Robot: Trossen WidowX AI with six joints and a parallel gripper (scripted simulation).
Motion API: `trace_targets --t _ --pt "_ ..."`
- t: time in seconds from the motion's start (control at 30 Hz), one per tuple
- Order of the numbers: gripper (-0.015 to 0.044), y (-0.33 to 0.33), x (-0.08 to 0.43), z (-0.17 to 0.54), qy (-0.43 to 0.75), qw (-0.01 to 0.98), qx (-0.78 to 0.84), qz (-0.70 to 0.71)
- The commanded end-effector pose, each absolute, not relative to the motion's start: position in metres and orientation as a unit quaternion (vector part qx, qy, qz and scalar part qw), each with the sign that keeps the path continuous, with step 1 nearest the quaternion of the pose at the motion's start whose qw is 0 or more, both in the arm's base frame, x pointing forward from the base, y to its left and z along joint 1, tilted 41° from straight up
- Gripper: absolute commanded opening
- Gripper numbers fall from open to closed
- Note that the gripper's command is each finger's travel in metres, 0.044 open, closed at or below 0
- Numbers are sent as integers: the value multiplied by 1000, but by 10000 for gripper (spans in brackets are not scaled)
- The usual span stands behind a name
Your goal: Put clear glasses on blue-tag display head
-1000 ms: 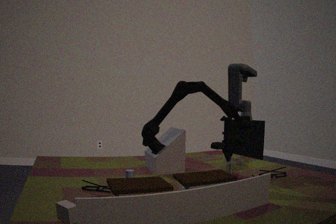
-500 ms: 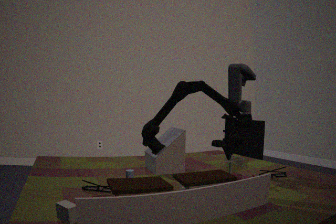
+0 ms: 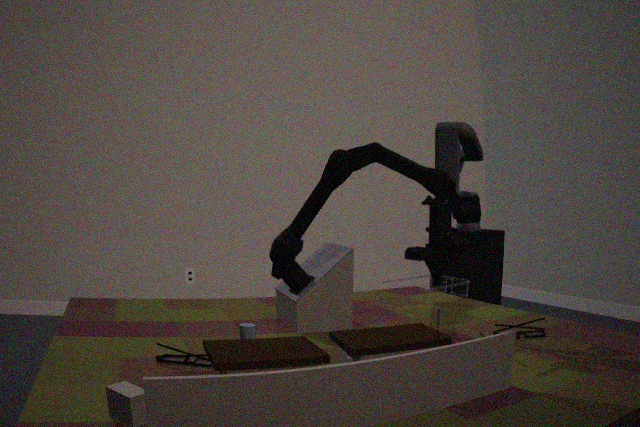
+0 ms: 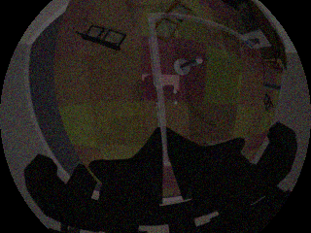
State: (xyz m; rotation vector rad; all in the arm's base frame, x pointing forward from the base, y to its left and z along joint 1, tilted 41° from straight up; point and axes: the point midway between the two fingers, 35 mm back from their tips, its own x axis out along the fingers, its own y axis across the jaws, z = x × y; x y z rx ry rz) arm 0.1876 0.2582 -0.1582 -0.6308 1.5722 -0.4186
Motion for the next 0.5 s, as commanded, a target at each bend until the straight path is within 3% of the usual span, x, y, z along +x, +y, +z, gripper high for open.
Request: trace_targets --t 0.0,0.47 --pt "0 259 200 -140 700 640 -272 -161" --pt "0 241 245 -73 731 619 -284 -41"
